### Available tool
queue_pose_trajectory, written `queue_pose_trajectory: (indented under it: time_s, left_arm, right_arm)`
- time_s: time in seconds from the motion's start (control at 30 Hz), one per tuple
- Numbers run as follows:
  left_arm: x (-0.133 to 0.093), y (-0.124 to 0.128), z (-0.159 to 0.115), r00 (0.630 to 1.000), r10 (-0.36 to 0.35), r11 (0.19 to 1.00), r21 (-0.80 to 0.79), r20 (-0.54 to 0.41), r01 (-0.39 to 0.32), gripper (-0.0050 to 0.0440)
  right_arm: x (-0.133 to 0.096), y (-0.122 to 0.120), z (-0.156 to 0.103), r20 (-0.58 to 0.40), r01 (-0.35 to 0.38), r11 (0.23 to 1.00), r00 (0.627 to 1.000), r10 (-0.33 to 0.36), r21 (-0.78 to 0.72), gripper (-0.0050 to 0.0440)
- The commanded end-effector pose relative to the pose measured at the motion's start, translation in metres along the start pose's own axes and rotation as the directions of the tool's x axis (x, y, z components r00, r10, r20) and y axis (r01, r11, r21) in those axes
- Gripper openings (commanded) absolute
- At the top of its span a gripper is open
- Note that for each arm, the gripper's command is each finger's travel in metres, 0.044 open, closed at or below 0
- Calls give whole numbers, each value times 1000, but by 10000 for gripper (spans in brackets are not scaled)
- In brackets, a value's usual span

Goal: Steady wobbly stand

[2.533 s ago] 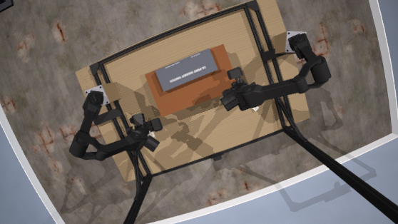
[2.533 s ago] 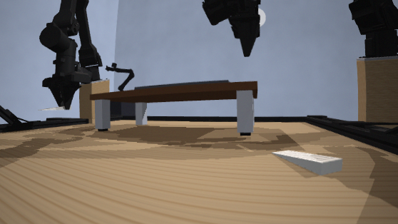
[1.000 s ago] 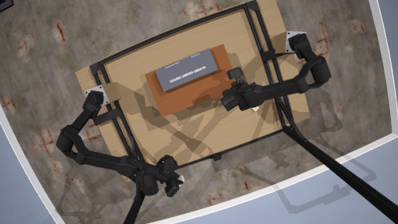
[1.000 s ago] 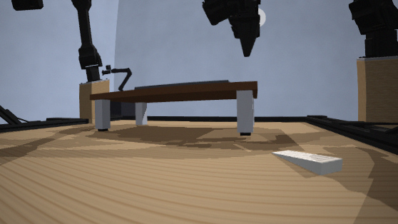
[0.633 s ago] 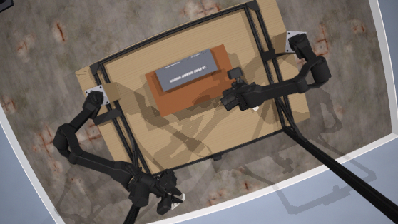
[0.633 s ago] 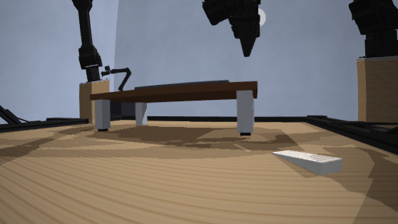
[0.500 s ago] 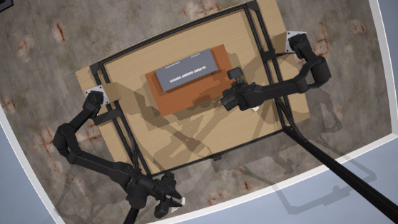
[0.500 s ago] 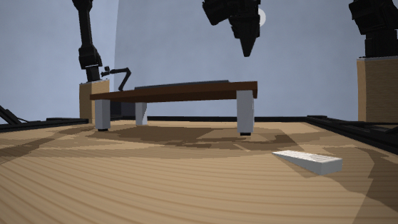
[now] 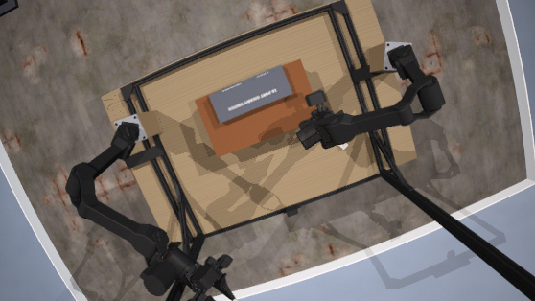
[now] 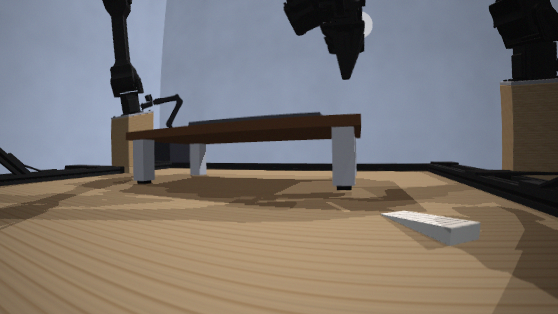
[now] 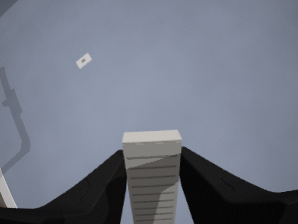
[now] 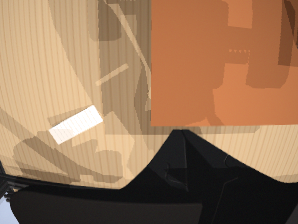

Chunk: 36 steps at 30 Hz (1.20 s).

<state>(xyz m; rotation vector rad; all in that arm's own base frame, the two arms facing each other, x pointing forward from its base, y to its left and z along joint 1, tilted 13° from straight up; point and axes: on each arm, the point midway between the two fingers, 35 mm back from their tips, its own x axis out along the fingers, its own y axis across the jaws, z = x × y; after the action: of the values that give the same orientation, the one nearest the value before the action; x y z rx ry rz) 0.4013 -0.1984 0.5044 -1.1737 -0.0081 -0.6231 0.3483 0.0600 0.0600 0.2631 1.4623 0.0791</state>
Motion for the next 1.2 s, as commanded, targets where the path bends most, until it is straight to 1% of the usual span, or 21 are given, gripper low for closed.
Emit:
queue_pose_trajectory:
  time_s: [0.0, 0.1, 0.23, 0.43, 0.5, 0.6, 0.7, 0.8, 1.0, 1.07, 1.17]
  left_arm:
    - [-6, -40, 19, 994, -101, 992, 81, 51, 97, 0]
    - [-14, -76, 35, 977, -191, 969, 176, 95, 172, 0]
    - [-30, -122, 56, 939, -308, 919, 305, 152, 252, 0]
    - [-30, -122, 56, 939, -308, 919, 305, 152, 252, 0]
    - [-42, -142, 65, 916, -359, 893, 350, 179, 281, 0]
    - [-59, -174, 80, 872, -439, 840, 443, 217, 313, 0]
    - [-78, -205, 93, 819, -515, 782, 531, 252, 327, 0]
    - [-100, -235, 106, 759, -586, 720, 614, 285, 325, 0]
    - [-100, -235, 106, 759, -586, 720, 614, 285, 325, 0]
    - [-119, -252, 113, 716, -627, 686, 652, 306, 323, 0]
    - [-144, -279, 125, 645, -688, 625, 723, 333, 294, 0]
  right_arm:
    - [0, 0, 0, 0, 0, 1000, 1000, 0, 0, 0]
    - [0, 0, 0, 0, 0, 1000, 1000, 0, 0, 0]
    - [0, 0, 0, 0, 0, 1000, 1000, 0, 0, 0]
    - [0, 0, 0, 0, 0, 1000, 1000, 0, 0, 0]
    - [0, 0, 0, 0, 0, 1000, 1000, 0, 0, 0]
    - [0, 0, 0, 0, 0, 1000, 1000, 0, 0, 0]
    - [0, 0, 0, 0, 0, 1000, 1000, 0, 0, 0]
    - [0, 0, 0, 0, 0, 1000, 1000, 0, 0, 0]
    - [0, 0, 0, 0, 0, 1000, 1000, 0, 0, 0]
    - [0, 0, 0, 0, 0, 1000, 1000, 0, 0, 0]
    - [0, 0, 0, 0, 0, 1000, 1000, 0, 0, 0]
